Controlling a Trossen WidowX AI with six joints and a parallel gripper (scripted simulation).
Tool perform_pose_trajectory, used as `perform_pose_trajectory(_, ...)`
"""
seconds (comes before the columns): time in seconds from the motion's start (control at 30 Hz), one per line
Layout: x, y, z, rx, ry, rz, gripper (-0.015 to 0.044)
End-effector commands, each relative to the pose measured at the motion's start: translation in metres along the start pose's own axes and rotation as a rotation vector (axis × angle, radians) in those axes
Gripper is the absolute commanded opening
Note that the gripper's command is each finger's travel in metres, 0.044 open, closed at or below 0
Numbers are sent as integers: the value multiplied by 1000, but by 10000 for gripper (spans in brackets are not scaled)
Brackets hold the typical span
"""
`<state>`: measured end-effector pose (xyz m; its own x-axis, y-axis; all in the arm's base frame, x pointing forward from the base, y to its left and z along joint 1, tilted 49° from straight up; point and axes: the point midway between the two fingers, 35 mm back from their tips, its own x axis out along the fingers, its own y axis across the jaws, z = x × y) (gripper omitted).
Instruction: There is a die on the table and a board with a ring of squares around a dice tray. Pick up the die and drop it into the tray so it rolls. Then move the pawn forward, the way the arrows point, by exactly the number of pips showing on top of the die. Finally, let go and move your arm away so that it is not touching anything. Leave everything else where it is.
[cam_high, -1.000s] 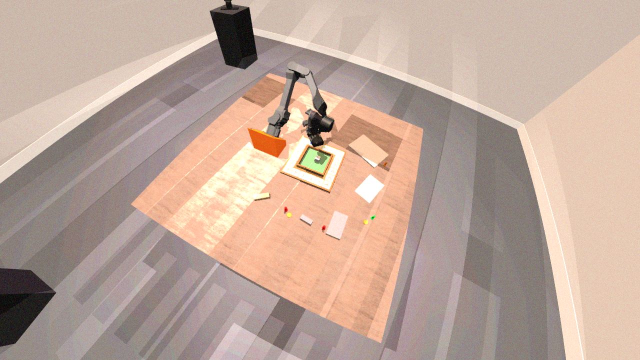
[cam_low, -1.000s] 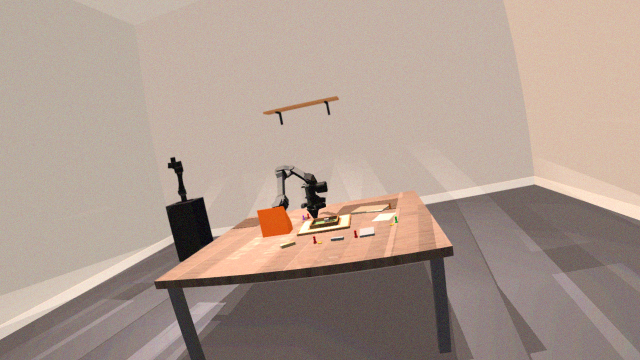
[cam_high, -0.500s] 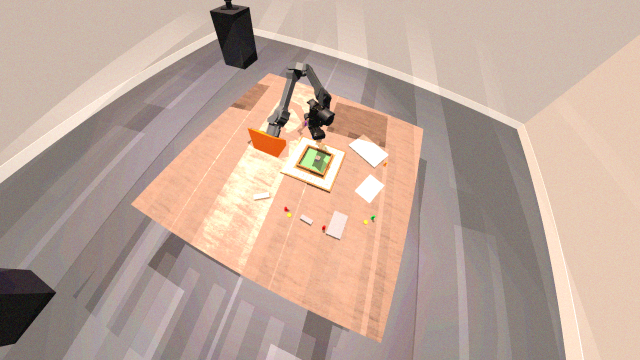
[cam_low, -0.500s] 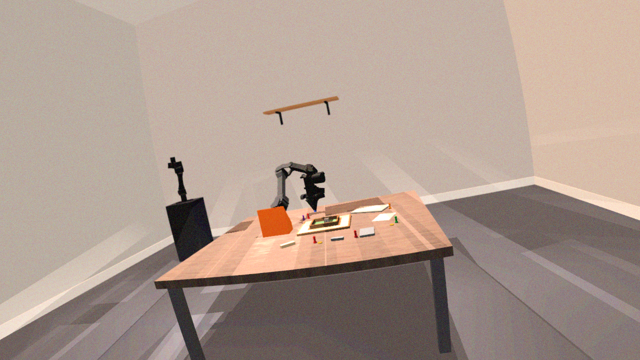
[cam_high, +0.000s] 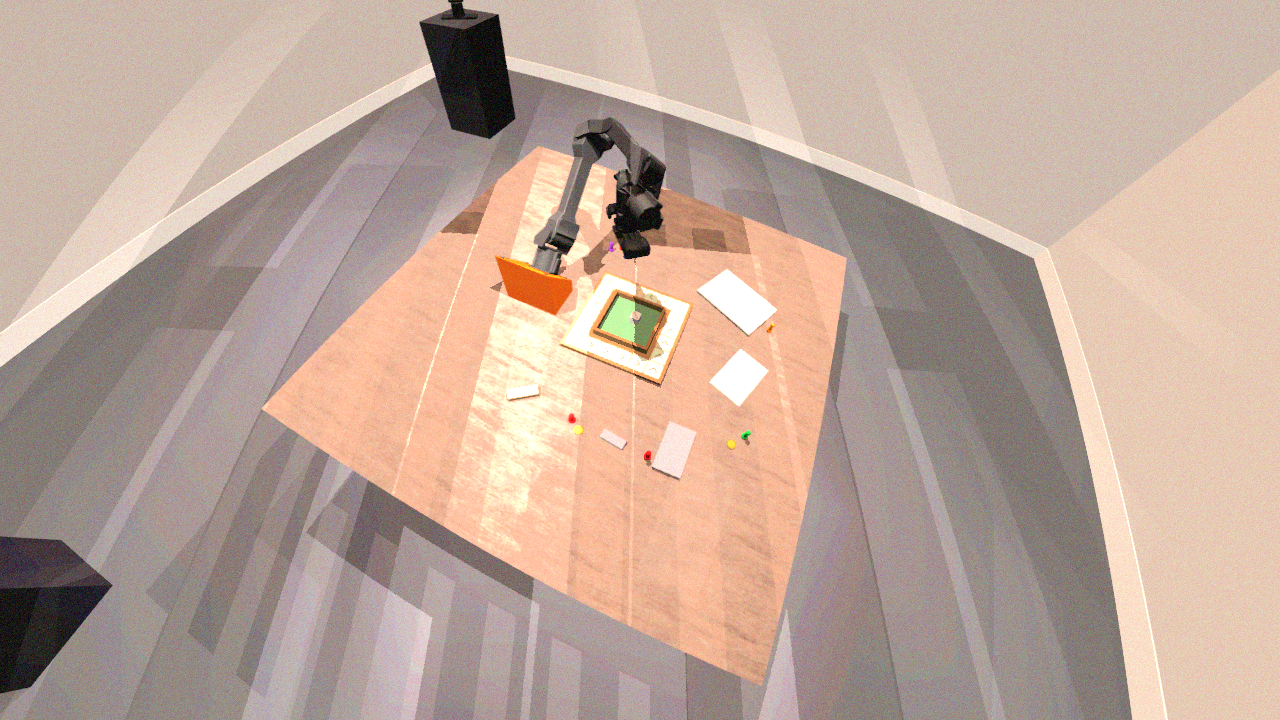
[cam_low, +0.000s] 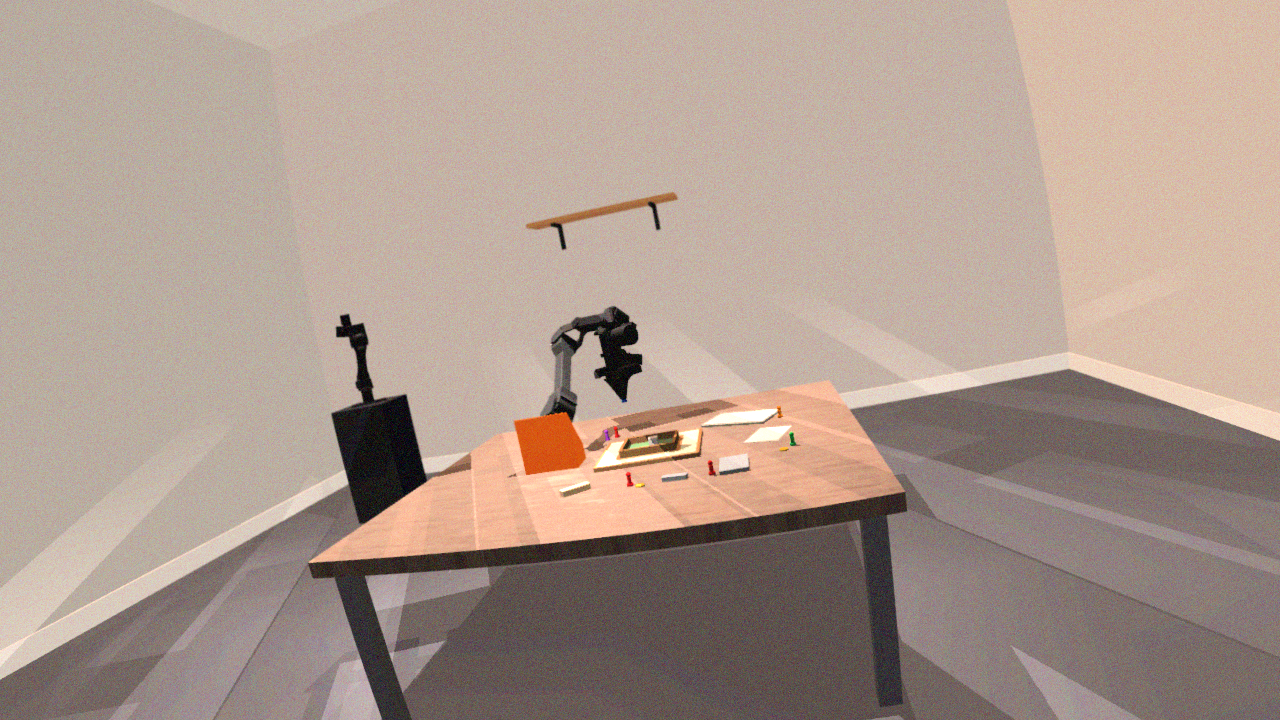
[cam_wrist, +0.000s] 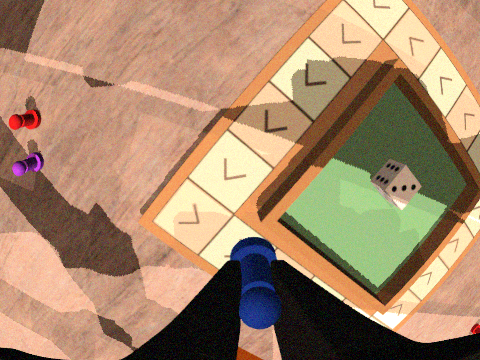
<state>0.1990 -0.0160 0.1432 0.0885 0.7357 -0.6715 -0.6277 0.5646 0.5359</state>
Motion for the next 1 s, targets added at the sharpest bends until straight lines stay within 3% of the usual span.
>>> perform_pose_trajectory(0.0, 1, -4, -6, -5, 6, 3, 0)
perform_pose_trajectory(0.67, 70, -37, -88, -57, 25, 33, 0)
perform_pose_trajectory(0.97, 86, -37, -91, -59, 25, 33, 0)
